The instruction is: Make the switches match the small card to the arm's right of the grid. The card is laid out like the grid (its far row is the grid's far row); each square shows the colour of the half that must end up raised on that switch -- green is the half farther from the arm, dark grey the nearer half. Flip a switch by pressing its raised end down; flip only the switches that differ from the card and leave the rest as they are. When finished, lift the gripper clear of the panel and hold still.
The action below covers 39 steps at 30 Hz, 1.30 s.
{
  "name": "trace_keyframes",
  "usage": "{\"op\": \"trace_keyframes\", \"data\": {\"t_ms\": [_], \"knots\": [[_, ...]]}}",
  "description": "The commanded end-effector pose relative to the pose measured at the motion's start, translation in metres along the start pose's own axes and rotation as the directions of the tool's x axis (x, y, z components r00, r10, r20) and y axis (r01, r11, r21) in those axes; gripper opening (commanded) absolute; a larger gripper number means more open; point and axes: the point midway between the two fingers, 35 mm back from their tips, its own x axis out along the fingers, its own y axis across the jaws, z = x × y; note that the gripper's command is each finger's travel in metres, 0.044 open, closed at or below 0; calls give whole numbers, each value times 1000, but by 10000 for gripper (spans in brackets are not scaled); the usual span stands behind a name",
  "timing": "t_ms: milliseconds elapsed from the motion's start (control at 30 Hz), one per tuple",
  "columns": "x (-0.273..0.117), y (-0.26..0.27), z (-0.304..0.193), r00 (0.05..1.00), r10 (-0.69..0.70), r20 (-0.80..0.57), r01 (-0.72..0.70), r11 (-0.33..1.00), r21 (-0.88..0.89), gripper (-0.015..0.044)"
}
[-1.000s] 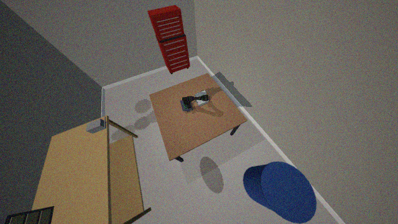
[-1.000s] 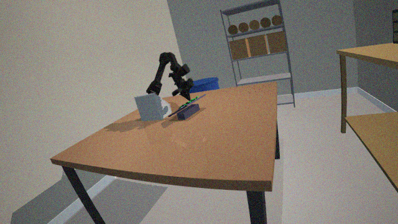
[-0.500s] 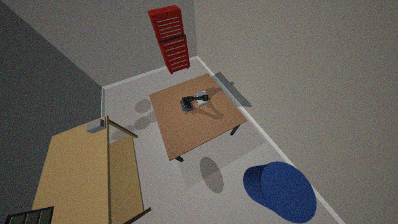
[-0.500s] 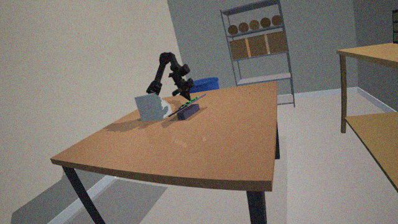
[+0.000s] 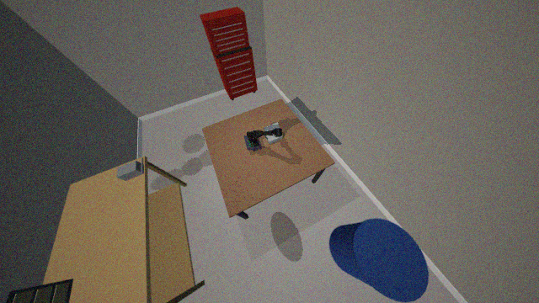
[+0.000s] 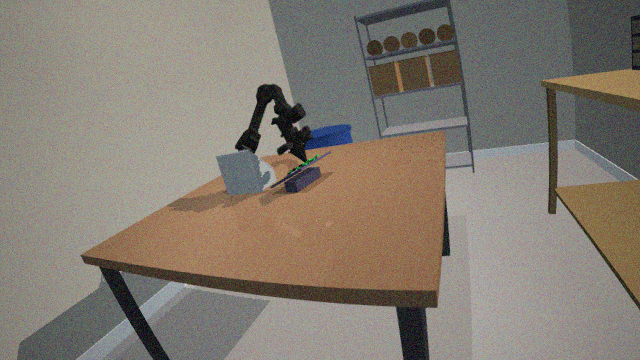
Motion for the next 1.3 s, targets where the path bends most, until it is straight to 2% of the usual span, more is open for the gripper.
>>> {"op": "trace_keyframes", "data": {"t_ms": [0,667,733,867,1267], "knots": [[1,-1,0,1000,-5,1,5,1000,2,0],[4,-1,0,1000,-5,1,5,1000,2,0],[-8,-1,1,1000,-2,4,2,1000,0,0],[-59,-1,-2,1000,-8,25,8,1000,3,0],[-68,-17,-12,1000,-10,25,10,1000,3,0]]}}
